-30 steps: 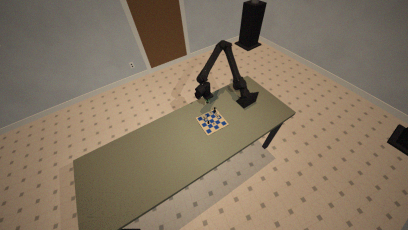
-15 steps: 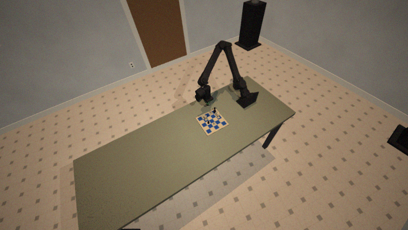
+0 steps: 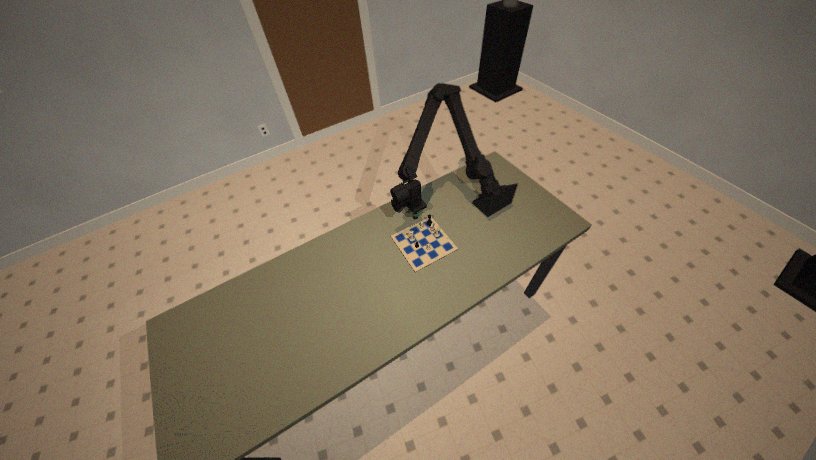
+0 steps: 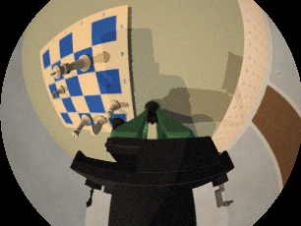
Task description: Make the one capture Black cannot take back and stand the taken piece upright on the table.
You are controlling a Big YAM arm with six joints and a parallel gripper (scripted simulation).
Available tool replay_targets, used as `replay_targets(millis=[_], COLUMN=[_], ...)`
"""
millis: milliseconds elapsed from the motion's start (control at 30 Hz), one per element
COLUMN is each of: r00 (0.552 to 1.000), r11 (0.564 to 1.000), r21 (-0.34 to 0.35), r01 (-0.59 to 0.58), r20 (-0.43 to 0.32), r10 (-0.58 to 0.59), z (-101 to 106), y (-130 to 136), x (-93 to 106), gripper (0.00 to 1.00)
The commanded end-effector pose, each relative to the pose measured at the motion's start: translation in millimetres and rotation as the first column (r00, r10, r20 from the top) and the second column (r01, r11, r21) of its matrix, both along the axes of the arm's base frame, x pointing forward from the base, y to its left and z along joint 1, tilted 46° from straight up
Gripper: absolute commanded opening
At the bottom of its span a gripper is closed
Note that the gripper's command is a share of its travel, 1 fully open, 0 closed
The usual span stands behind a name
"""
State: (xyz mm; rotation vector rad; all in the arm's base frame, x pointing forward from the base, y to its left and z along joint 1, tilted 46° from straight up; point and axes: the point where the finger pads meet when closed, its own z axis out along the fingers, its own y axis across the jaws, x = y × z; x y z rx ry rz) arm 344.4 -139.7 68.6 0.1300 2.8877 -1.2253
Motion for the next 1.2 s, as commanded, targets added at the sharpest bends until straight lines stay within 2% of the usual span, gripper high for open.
replay_targets(millis=[0,200,1167], r00=[1.0,1.0,1.0], r11=[1.0,1.0,1.0], r21=[-0.003,-0.003,-0.003], r01=[-0.015,-0.022,-0.022], r20=[-0.017,-0.007,-0.012], r10=[0.015,0.022,0.022], z=[-5.2,-3.3,-3.3], y=[-8.0,-6.4,-6.4], x=[2.1,6.9,6.0], gripper=[0.0,0.0,0.0])
